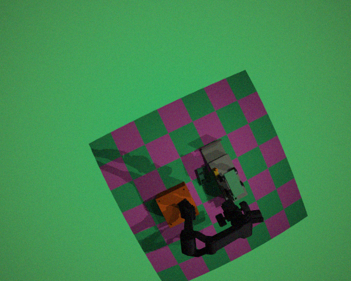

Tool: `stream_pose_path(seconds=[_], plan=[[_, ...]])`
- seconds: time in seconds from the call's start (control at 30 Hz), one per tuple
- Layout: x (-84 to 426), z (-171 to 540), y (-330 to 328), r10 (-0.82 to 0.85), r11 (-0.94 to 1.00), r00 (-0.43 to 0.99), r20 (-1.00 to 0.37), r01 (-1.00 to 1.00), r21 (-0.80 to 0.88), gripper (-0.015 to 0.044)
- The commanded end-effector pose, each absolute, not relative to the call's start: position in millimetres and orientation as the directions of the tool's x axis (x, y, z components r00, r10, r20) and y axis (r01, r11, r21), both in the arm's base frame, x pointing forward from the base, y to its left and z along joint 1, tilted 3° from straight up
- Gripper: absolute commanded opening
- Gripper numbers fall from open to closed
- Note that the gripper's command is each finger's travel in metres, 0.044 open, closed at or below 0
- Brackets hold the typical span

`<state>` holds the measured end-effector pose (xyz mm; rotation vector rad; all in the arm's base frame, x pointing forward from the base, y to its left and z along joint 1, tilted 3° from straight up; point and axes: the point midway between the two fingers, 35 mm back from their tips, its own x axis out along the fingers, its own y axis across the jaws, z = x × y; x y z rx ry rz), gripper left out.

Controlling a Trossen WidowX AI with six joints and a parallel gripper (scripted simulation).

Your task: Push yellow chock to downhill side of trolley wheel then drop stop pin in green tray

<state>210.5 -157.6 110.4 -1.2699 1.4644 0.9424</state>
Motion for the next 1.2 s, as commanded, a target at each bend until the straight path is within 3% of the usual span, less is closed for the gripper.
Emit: stream_pose_path(seconds=[0.0,1.17], plan=[[213,109,-143,-0.257,0.163,-0.010,-0.966,-0.986,-0.034,0.0000],[236,88,-11,-0.243,0.164,-0.007,-0.970,-0.986,-0.034,0.0000]])
